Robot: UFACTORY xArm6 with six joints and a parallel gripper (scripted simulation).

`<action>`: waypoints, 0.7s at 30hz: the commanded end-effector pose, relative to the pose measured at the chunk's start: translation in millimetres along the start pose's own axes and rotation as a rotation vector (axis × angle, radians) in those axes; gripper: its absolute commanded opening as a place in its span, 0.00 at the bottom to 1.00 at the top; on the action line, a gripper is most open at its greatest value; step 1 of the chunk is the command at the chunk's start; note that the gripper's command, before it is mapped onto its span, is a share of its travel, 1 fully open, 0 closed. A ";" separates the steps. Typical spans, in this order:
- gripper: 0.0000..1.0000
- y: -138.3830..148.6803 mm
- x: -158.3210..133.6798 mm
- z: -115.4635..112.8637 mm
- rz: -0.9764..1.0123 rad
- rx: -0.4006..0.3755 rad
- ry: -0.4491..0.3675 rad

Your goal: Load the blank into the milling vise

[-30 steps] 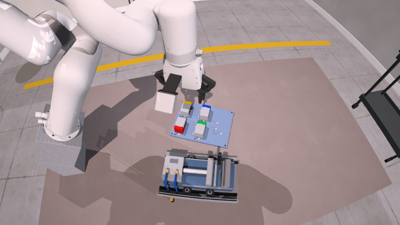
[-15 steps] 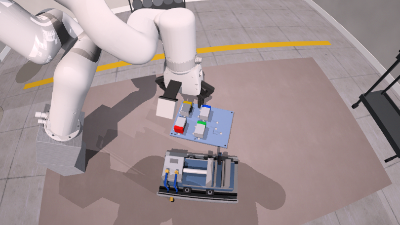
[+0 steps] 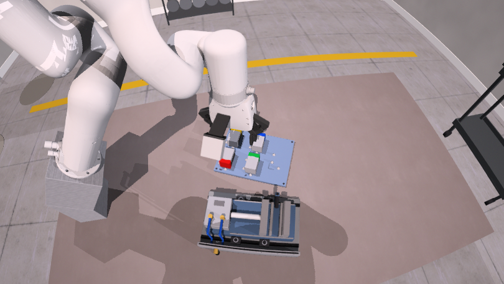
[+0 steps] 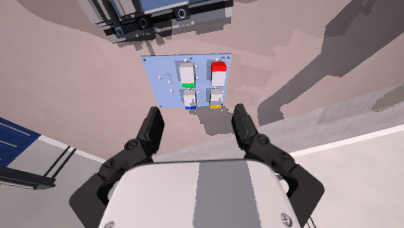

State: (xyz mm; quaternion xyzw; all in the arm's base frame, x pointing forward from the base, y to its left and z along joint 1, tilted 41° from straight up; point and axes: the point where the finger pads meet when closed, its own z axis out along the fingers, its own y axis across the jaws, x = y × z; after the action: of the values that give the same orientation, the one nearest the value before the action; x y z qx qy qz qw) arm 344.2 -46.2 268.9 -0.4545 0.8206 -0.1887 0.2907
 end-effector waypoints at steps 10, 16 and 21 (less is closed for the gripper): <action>1.00 -3.7 -3.0 42.0 0.000 0.003 -0.001; 1.00 -1.7 -37.5 36.1 0.000 0.002 -0.001; 1.00 -2.1 -61.5 35.8 0.000 0.003 -0.001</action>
State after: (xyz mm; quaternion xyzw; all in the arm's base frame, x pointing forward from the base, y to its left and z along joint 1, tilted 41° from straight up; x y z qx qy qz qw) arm 384.4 -12.5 255.1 -0.4583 0.8177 -0.1833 0.2963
